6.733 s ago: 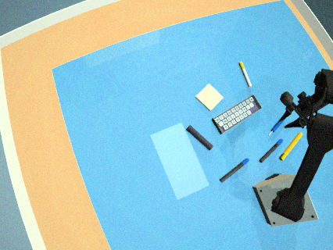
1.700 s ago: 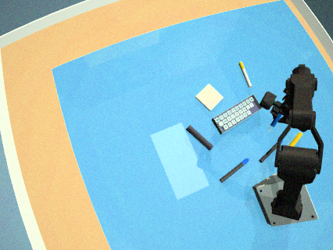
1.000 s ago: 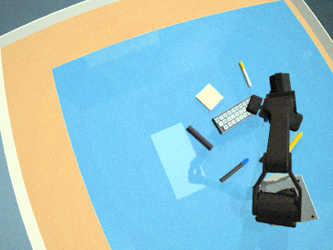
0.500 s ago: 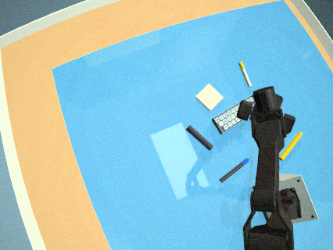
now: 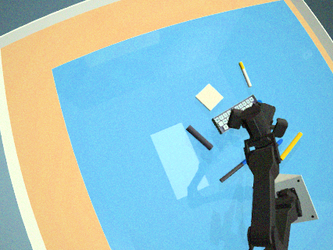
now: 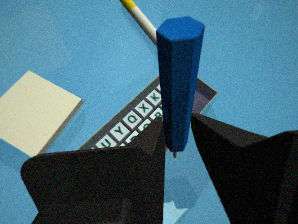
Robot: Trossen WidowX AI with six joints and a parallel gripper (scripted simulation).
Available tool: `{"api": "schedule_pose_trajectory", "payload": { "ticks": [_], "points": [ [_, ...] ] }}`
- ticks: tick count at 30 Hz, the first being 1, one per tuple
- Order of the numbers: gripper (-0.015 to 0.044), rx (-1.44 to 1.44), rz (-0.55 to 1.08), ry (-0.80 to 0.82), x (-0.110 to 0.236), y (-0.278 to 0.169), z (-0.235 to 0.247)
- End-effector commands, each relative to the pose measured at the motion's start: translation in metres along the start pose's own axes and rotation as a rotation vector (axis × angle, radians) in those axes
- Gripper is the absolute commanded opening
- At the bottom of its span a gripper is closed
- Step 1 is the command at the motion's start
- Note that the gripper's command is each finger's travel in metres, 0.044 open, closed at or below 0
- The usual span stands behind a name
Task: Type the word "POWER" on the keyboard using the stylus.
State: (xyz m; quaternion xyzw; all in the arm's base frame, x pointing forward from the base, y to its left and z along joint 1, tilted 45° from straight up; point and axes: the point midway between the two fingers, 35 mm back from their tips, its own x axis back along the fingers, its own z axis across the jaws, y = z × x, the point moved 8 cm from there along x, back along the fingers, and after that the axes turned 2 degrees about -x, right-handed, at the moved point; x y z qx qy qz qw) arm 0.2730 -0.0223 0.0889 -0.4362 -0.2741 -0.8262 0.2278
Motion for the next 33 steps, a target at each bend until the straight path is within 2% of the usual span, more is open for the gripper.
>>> {"api": "schedule_pose_trajectory", "payload": {
  "ticks": [1, 18, 33],
  "points": [
    [0.0, 0.006, -0.067, 0.053, 0.01, -0.009, 0.004],
    [0.0, 0.017, -0.27, 0.282, 0.04, -0.039, 0.014],
    [0.0, 0.016, -0.269, 0.283, 0.017, -0.064, 0.019]
  ]
}}
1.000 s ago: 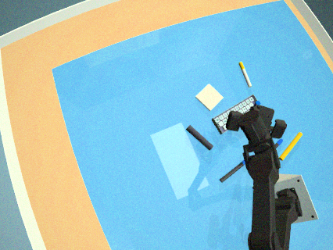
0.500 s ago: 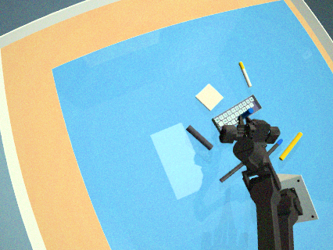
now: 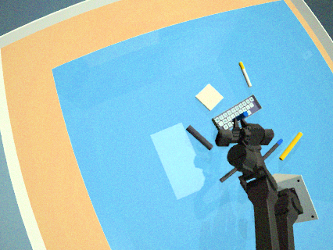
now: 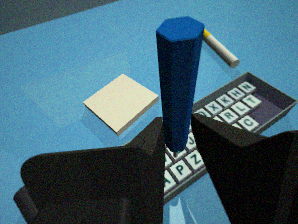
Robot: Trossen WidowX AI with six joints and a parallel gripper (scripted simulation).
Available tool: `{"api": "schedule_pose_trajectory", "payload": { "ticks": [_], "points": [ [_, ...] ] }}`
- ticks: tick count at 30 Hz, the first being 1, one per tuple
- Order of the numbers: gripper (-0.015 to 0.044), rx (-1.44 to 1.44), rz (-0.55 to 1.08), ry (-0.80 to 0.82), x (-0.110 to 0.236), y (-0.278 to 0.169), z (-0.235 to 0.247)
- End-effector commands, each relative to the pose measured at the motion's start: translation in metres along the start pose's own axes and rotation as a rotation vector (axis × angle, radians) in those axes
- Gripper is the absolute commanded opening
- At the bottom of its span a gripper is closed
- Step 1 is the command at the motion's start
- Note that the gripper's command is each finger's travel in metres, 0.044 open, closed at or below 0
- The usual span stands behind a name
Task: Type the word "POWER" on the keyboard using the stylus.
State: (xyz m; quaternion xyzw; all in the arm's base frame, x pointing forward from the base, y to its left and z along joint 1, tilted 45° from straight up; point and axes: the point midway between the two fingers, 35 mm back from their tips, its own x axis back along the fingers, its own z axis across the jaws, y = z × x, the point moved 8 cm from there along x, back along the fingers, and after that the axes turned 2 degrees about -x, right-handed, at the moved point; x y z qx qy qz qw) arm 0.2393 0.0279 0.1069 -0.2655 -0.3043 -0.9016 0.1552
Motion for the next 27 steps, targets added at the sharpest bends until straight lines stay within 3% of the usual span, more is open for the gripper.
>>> {"api": "schedule_pose_trajectory", "payload": {
  "ticks": [1, 16, 19, 27],
  "points": [
    [0.0, -0.007, 0.006, -0.014, -0.0052, -0.0127, -0.0043],
    [0.0, -0.007, 0.006, -0.014, -0.0052, -0.0127, -0.0043],
    [0.0079, -0.007, 0.006, -0.014, -0.0057, -0.0131, -0.0057],
    [0.0081, -0.007, 0.007, -0.014, -0.0067, -0.0149, -0.0058]
  ]
}}
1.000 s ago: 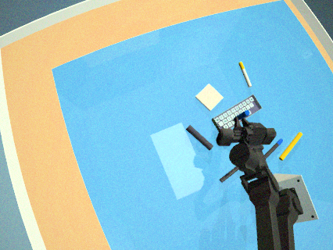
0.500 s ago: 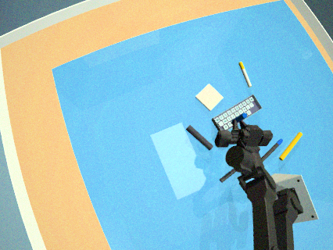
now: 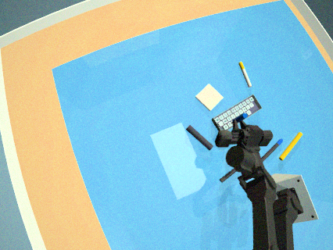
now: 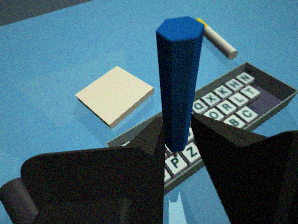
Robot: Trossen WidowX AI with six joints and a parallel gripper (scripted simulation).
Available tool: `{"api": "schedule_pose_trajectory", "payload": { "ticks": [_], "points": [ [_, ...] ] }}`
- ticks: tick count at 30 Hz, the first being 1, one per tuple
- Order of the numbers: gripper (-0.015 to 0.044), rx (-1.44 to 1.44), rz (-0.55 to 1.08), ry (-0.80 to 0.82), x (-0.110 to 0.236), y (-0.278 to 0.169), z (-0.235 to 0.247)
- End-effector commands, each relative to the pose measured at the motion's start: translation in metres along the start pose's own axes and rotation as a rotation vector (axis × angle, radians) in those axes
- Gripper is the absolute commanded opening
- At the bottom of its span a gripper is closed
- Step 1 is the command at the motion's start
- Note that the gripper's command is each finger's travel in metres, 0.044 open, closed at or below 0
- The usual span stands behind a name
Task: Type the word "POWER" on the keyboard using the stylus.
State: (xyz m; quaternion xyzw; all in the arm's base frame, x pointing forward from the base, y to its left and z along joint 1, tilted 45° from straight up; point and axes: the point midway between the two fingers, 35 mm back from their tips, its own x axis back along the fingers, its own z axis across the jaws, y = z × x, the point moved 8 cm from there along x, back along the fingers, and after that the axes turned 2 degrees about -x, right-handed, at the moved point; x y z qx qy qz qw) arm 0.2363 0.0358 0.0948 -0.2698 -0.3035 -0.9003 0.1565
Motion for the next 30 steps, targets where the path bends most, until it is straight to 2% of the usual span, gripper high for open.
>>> {"api": "schedule_pose_trajectory", "payload": {
  "ticks": [1, 30],
  "points": [
    [0.0081, -0.006, 0.001, -0.007, -0.0016, -0.0025, -0.0015],
    [0.0081, -0.006, 0.001, -0.007, -0.0061, -0.0104, -0.0018]
  ]
}}
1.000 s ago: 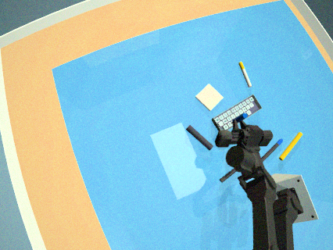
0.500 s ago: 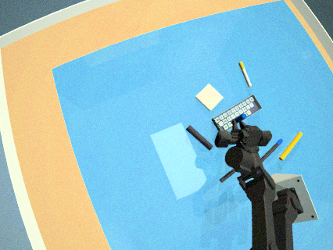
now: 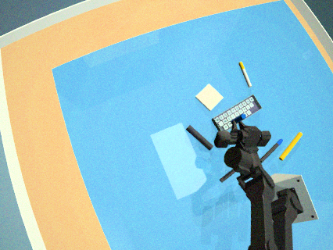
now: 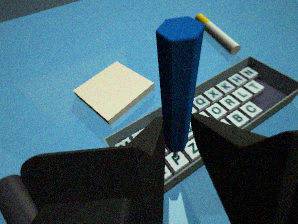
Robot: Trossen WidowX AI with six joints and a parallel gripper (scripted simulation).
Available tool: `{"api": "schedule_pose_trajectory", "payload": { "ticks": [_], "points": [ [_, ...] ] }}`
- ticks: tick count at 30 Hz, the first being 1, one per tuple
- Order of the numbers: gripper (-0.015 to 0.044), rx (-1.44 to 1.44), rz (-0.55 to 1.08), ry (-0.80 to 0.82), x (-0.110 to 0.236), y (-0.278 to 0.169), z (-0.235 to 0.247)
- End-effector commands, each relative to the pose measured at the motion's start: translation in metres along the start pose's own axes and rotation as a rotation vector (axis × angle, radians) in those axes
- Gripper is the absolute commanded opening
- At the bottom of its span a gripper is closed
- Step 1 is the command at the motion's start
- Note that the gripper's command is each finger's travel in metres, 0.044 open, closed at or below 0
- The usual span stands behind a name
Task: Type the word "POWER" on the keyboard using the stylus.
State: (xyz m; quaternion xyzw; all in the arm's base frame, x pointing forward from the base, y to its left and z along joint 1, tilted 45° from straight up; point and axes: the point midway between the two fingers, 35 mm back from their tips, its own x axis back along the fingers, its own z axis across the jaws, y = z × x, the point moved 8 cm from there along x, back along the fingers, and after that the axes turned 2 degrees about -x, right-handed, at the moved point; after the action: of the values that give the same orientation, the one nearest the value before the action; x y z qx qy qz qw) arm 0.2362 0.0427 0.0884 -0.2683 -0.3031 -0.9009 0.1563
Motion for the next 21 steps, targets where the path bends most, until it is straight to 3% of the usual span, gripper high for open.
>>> {"api": "schedule_pose_trajectory", "payload": {
  "ticks": [1, 21],
  "points": [
    [0.0081, -0.005, 0.002, -0.01, -0.0017, -0.0023, -0.0019],
    [0.0081, -0.006, 0.003, -0.01, -0.0047, -0.0078, -0.0021]
  ]
}}
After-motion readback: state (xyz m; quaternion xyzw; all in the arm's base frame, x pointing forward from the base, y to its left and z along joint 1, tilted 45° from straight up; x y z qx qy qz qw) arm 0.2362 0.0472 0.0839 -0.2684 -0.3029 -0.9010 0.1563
